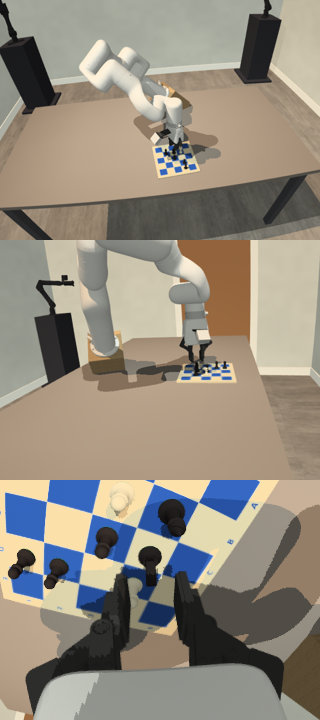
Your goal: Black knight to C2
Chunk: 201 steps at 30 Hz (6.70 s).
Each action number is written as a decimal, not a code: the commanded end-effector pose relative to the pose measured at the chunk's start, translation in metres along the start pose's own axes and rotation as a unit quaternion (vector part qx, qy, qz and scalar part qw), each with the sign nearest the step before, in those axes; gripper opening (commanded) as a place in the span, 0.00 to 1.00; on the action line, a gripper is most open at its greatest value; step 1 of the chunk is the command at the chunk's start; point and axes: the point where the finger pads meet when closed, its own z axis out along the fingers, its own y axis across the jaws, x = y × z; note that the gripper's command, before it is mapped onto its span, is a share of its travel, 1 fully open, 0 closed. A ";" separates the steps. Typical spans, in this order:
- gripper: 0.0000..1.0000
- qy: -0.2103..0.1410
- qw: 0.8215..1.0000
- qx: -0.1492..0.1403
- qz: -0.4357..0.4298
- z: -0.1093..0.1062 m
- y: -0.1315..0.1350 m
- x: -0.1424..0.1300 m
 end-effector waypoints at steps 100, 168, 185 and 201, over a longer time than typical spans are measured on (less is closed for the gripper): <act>0.00 0.000 1.000 0.002 0.000 0.033 -0.001 0.000; 0.00 -0.001 0.832 0.001 0.555 -0.068 -0.070 0.034; 0.00 -0.001 0.832 0.001 0.555 -0.065 -0.070 0.034; 0.00 -0.001 0.832 0.001 0.555 -0.011 -0.071 0.034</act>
